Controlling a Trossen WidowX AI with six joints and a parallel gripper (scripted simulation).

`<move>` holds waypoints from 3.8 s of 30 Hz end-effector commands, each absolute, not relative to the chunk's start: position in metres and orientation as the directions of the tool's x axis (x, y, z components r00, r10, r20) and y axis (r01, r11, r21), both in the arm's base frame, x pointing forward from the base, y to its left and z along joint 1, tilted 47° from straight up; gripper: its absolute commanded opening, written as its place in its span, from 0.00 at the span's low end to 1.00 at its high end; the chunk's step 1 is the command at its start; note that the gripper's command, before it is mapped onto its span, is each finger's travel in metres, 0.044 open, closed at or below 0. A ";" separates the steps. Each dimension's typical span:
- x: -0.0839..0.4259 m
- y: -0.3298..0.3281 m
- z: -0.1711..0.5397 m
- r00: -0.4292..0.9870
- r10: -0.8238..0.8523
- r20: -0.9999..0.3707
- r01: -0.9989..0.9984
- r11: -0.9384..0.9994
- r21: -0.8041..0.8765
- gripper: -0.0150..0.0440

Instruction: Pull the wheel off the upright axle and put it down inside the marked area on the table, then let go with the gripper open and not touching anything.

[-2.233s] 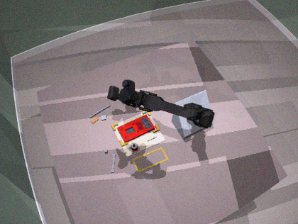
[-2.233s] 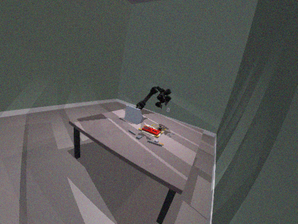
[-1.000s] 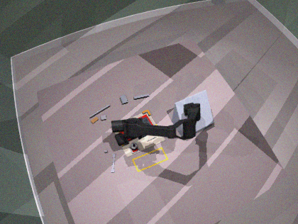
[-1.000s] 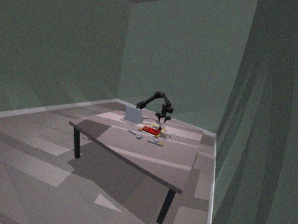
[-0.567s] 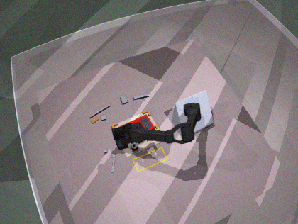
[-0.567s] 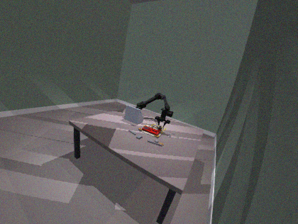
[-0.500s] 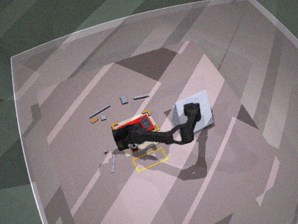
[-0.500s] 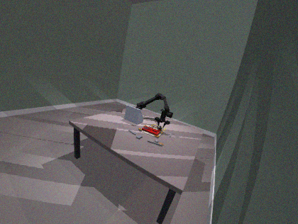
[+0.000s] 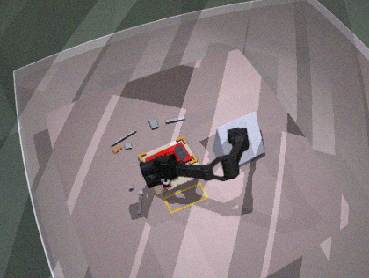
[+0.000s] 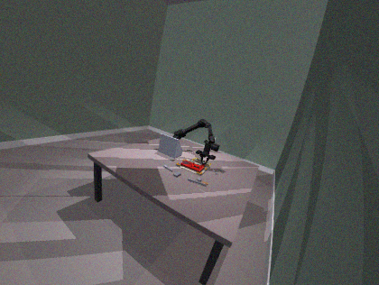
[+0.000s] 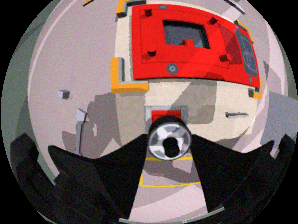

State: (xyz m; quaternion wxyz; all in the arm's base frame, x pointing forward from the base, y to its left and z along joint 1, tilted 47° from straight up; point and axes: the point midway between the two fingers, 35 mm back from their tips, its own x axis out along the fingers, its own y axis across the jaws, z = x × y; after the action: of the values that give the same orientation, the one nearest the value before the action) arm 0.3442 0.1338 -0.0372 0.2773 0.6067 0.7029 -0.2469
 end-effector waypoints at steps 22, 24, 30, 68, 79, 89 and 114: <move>0.345 0.130 -0.033 -0.110 0.716 -0.690 0.990 0.143 -0.009 0.25; 0.345 0.129 -0.033 -0.110 0.716 -0.690 0.990 0.143 -0.009 0.25; 0.346 0.128 -0.031 -0.110 0.716 -0.690 0.990 0.143 -0.009 0.25; 0.347 0.119 -0.023 -0.109 0.716 -0.689 0.990 0.141 -0.010 0.25; 0.348 0.116 -0.020 -0.109 0.716 -0.689 0.990 0.140 -0.011 0.25; 0.348 0.114 -0.018 -0.109 0.717 -0.689 0.990 0.140 -0.011 0.25; 0.349 0.107 -0.012 -0.109 0.717 -0.688 0.990 0.139 -0.011 0.25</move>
State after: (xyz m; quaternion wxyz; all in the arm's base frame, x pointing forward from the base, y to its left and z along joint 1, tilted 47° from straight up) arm 0.3484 0.1088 -0.0134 0.2737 0.6090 0.7021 -0.2475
